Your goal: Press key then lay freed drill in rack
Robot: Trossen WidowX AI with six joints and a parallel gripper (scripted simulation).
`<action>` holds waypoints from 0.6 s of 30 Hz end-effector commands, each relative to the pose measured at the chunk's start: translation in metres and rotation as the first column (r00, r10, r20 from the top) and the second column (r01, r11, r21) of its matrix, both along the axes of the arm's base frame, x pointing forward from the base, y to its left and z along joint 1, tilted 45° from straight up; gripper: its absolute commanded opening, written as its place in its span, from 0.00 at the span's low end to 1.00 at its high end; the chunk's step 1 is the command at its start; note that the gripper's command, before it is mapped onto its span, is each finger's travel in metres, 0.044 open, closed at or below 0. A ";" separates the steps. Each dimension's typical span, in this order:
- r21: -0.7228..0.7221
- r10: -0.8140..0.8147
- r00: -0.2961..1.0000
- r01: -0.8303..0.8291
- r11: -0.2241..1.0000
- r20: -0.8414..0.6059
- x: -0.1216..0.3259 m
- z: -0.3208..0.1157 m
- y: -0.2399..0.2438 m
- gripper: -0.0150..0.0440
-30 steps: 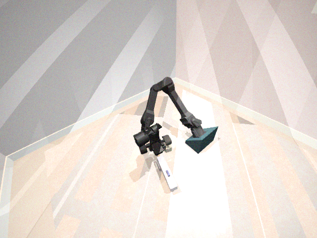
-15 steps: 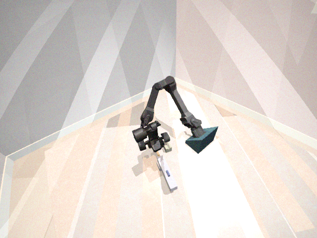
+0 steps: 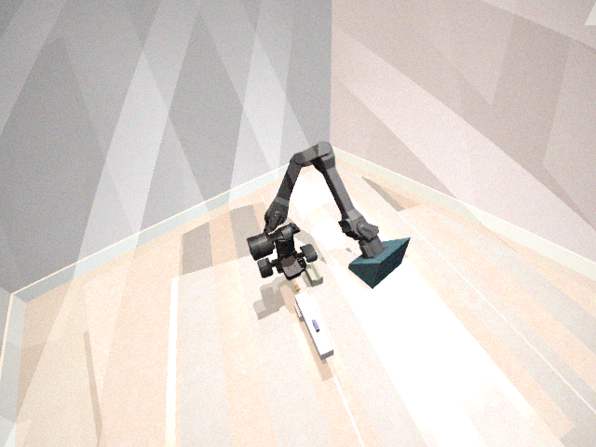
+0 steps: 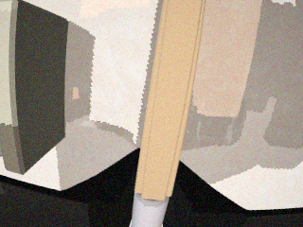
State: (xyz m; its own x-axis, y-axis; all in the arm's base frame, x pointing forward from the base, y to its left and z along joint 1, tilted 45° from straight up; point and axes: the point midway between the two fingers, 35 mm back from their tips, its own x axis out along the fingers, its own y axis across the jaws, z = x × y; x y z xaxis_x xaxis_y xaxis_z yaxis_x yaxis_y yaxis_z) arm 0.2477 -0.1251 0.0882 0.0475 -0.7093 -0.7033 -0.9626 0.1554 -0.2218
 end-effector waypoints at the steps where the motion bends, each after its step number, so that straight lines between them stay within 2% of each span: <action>1: 0.003 0.004 1.000 -0.004 1.000 0.003 -0.001 0.004 -0.004 0.25; 18: 0.004 0.004 1.000 -0.004 1.000 0.002 -0.003 0.008 0.005 0.25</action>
State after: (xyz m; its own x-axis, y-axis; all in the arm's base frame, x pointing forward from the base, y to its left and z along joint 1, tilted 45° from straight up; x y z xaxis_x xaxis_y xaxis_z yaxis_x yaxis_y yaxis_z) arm 0.2443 -0.1215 0.0943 0.0490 -0.7074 -0.7051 -0.9643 0.1503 -0.2178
